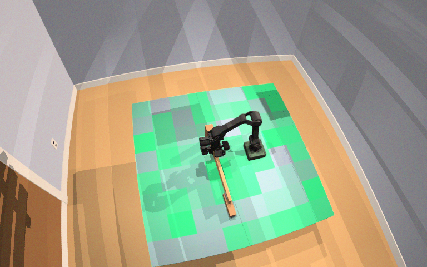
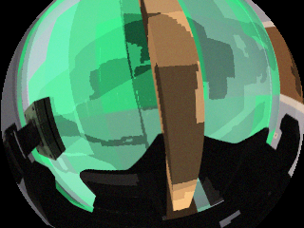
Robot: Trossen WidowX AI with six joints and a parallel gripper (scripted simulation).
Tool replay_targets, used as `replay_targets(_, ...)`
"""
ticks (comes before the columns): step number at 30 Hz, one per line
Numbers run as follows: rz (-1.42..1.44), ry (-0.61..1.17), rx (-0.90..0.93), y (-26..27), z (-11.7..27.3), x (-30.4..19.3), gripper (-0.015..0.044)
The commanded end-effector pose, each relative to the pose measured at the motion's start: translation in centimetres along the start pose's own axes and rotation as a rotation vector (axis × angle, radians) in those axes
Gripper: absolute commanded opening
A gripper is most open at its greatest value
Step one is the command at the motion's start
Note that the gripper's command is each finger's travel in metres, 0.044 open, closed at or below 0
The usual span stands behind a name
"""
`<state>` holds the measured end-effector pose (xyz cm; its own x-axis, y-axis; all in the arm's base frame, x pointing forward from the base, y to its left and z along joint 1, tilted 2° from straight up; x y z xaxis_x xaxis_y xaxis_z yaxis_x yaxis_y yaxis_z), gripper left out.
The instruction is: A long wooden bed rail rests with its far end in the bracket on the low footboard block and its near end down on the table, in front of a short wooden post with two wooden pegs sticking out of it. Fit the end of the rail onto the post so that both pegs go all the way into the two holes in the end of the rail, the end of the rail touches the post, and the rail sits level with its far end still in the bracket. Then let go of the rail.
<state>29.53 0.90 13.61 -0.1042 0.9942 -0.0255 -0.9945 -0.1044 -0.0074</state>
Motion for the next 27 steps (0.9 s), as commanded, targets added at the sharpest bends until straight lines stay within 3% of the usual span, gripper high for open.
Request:
replay_targets(1,0.006,0.002,-0.005,-0.16,0.22,-0.14,0.0000)
replay_targets(27,0.006,0.003,-0.005,-0.26,0.11,-0.93,0.0000)
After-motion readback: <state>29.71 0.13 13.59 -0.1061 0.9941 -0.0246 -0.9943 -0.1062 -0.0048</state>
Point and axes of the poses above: the point midway between the two fingers, 35 mm back from their tips, its own z axis back along the fingers, its own y axis across the jaws, x = y × z, the point moved 9 cm from there along z, back along the fingers
